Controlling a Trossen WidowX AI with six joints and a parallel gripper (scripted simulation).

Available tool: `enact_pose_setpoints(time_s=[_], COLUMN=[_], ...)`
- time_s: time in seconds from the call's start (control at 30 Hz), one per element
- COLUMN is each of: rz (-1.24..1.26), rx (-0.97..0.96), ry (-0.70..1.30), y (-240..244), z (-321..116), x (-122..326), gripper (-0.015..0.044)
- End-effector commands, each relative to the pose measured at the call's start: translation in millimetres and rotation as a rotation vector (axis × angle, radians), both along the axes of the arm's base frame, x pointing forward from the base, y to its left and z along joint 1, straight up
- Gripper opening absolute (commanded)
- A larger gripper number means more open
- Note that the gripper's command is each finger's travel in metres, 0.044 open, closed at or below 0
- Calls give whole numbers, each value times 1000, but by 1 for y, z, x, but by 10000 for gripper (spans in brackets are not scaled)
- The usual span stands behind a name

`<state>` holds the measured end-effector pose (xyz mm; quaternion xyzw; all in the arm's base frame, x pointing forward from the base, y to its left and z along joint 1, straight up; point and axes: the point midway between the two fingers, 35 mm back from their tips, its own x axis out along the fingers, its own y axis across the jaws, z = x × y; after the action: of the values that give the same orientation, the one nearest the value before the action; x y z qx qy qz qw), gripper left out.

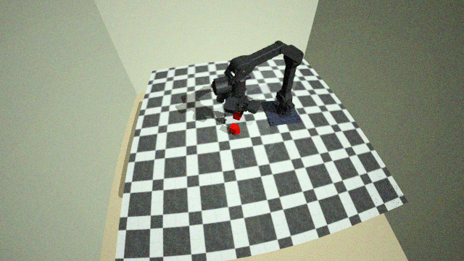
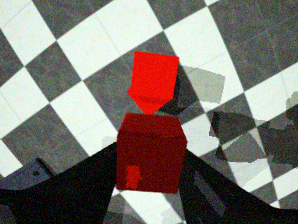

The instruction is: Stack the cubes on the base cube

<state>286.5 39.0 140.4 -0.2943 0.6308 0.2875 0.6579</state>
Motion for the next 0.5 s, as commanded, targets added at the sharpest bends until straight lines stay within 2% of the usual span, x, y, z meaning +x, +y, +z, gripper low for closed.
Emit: enact_pose_setpoints(time_s=[0.0, 0.47], rz=[-6, -6], rx=[-1, -1], ry=[10, 10], y=[0, 0], z=[-11, -25], x=[-1, -2], gripper=[105, 105])
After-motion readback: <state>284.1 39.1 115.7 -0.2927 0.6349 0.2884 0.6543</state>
